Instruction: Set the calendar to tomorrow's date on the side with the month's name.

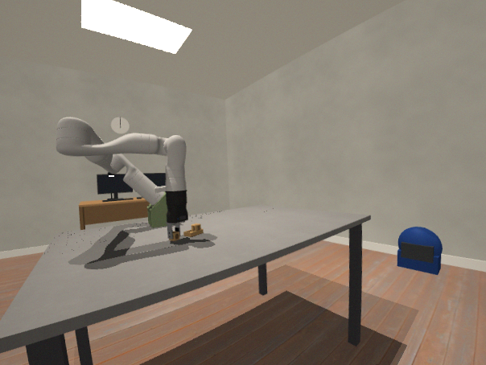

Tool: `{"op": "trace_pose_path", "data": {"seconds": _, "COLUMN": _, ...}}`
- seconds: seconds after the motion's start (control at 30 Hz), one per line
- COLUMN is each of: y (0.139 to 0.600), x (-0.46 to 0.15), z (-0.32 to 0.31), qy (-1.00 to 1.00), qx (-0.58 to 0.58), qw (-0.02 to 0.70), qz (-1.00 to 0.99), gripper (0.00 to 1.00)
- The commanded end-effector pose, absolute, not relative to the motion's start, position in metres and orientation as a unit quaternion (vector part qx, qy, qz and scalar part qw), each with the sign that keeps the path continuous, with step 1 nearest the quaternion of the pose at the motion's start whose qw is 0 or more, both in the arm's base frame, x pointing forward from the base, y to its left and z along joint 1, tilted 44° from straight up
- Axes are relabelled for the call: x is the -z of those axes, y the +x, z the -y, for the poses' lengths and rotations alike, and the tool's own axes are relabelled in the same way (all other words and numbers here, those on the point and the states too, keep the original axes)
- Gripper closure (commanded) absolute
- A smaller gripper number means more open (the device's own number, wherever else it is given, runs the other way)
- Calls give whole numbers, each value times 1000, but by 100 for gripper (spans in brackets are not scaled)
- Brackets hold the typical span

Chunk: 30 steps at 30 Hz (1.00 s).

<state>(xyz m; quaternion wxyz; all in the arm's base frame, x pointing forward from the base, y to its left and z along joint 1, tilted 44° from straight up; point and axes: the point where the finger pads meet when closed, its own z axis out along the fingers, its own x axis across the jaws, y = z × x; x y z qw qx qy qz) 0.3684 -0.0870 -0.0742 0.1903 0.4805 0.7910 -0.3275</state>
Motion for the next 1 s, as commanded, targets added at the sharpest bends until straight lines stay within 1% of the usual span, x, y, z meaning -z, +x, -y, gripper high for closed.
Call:
{"op": "trace_pose_path", "data": {"seconds": 0.0, "y": 369, "x": 74, "z": 86, "qy": 480, "qx": 327, "qw": 191, "qz": -791, "gripper": 43}}
{"op": "trace_pose_path", "data": {"seconds": 0.97, "y": 369, "x": 77, "z": 89, "qy": 480, "qx": 327, "qw": 191, "qz": -791, "gripper": 43}}
